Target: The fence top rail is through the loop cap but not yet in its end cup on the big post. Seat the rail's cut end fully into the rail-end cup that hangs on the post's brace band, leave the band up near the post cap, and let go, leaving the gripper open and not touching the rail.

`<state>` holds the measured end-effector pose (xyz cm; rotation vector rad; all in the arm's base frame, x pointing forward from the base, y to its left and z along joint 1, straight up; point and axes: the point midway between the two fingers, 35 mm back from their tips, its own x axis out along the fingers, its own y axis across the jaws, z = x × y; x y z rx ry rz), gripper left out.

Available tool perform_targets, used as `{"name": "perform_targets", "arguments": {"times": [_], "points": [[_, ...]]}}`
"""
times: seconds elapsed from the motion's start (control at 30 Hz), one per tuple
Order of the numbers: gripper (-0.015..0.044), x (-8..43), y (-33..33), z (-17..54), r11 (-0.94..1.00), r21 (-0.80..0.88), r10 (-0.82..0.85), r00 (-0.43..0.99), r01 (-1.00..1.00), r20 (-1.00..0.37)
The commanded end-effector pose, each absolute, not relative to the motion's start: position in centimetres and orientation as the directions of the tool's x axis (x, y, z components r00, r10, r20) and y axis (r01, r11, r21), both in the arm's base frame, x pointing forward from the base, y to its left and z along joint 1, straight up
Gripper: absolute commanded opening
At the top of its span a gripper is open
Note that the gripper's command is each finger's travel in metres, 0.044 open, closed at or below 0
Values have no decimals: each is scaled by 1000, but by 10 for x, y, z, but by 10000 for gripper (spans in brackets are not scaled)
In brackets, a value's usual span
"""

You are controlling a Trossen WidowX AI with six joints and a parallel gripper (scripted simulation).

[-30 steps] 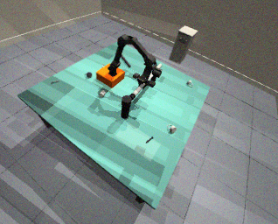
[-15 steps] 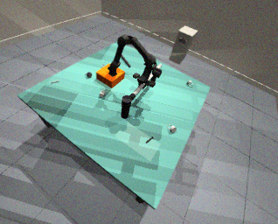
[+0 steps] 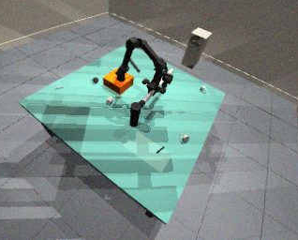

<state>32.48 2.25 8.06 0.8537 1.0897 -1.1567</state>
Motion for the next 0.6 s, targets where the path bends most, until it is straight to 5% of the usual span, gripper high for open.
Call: {"name": "perform_targets", "arguments": {"times": [0.0, 0.57], "points": [[0, 327, 17, 83, 219, -12, -281, 51, 976, -958], [0, 330, 6, 85, 219, -12, -282, 52, 976, -958]]}}
